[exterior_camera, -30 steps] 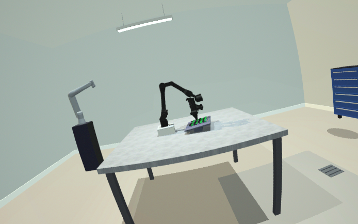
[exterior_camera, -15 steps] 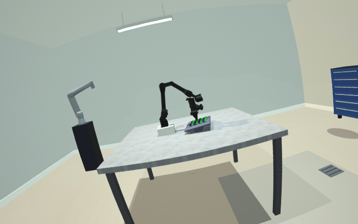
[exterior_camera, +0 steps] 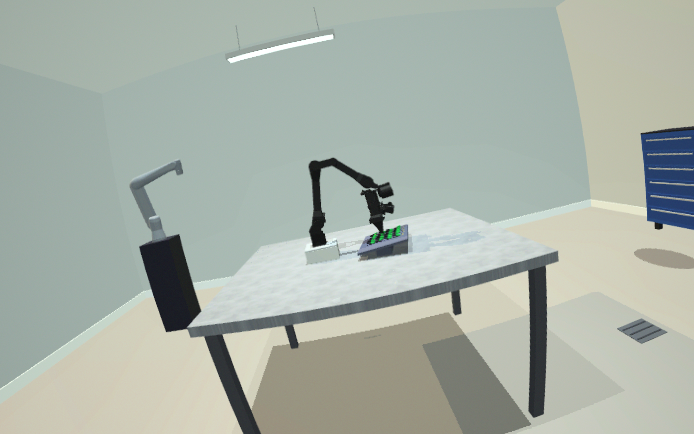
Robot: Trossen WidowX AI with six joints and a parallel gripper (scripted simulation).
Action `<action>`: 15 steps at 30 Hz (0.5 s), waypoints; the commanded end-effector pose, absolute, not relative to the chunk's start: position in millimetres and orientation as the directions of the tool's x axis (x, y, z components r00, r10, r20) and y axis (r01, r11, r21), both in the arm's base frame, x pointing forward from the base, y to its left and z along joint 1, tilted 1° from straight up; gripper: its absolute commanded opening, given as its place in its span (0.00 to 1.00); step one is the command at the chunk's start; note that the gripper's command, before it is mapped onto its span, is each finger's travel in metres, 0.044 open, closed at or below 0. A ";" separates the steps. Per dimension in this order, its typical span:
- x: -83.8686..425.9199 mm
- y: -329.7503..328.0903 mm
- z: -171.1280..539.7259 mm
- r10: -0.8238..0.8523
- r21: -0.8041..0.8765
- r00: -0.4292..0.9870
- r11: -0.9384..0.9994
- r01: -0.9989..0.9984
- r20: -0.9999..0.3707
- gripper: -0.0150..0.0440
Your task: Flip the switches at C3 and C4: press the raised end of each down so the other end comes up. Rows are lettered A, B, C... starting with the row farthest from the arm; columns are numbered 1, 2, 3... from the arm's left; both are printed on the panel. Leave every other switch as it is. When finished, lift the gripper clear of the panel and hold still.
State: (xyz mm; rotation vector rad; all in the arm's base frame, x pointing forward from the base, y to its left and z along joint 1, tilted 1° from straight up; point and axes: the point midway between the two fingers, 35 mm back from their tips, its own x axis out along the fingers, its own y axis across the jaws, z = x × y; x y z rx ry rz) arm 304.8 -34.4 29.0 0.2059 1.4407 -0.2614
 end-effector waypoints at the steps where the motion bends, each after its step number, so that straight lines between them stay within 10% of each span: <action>1: 303.8 -33.7 26.7 -0.047 -0.014 0.105 0.955 0.295 -0.993 0.25; 15: 304.0 -33.8 24.9 -0.047 -0.014 0.105 0.955 0.295 -0.993 0.25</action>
